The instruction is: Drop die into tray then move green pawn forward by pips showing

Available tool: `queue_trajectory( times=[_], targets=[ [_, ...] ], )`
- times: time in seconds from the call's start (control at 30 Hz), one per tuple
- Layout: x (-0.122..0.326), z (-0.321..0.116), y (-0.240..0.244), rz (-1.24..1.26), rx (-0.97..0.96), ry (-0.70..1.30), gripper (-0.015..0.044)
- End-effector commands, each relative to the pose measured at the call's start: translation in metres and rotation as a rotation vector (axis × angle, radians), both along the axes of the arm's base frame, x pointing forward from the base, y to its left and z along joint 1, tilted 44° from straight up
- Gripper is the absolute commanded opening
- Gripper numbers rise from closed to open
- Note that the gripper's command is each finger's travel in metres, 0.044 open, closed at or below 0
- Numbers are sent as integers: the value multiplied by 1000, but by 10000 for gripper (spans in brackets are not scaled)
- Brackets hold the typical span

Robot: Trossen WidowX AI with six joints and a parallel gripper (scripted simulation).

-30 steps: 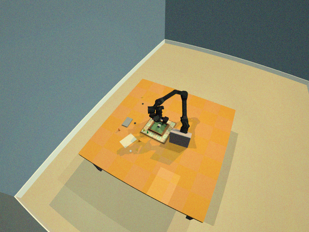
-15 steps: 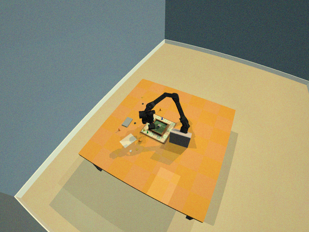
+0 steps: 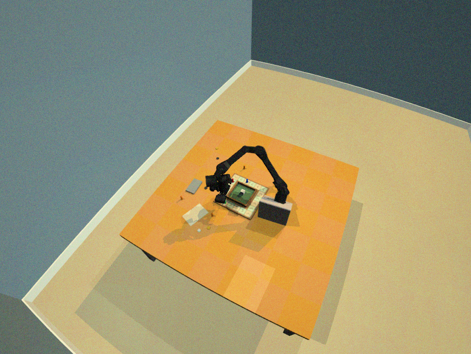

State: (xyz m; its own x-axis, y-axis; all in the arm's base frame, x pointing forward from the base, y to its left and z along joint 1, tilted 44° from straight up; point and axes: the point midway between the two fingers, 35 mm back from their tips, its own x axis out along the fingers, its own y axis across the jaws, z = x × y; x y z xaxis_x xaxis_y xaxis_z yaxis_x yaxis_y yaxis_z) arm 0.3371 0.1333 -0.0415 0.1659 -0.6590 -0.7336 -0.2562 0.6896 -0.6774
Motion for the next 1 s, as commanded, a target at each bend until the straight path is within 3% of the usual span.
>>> queue_trajectory(
  times=[0.0, 0.97],
  targets=[
    [2, -9, -8, -2, -8, 0, 200],
    [8, -39, -36, -2, -10, -1, 200]
  ],
)
